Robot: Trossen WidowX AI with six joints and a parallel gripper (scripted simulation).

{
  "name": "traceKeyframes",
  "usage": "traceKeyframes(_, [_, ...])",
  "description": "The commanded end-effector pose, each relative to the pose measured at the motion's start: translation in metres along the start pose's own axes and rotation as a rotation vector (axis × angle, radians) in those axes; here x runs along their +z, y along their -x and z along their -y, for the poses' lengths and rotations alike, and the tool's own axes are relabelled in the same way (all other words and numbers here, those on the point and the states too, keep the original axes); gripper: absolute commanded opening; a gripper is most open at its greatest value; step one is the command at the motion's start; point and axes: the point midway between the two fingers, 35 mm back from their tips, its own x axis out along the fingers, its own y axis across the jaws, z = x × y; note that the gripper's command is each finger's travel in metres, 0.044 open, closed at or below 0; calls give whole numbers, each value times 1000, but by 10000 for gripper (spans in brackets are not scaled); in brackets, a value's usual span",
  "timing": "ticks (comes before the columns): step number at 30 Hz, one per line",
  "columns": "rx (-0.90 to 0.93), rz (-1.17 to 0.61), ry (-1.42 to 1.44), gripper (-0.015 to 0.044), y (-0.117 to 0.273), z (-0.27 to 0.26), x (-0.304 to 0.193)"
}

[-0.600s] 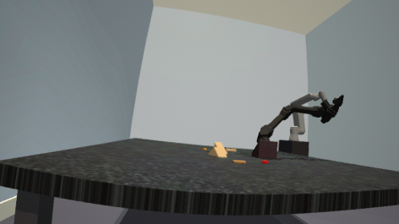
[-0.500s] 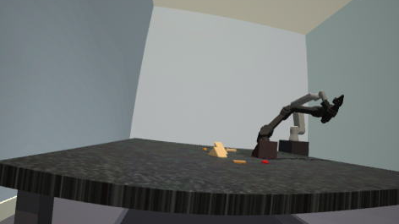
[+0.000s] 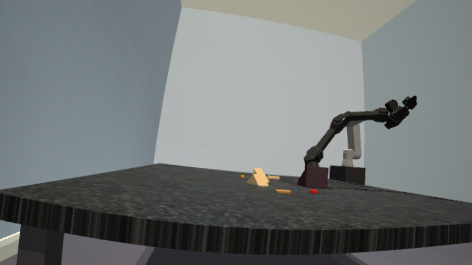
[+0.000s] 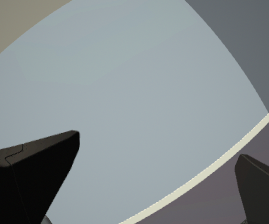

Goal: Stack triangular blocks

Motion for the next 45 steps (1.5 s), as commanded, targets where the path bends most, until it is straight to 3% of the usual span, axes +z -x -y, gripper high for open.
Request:
traceKeyframes(1, [-128,-4,3,440,-58,25,33])
traceKeyframes(14, [-519,-40,2,440,-193,149,143])
traceKeyframes(24, [-828,-105,-107,440,-245,283,229])
traceKeyframes(34, [-1123,-173,-325,440,-236,434,305])
traceKeyframes(45, [-1404,-258,-695,440,-156,591,357])
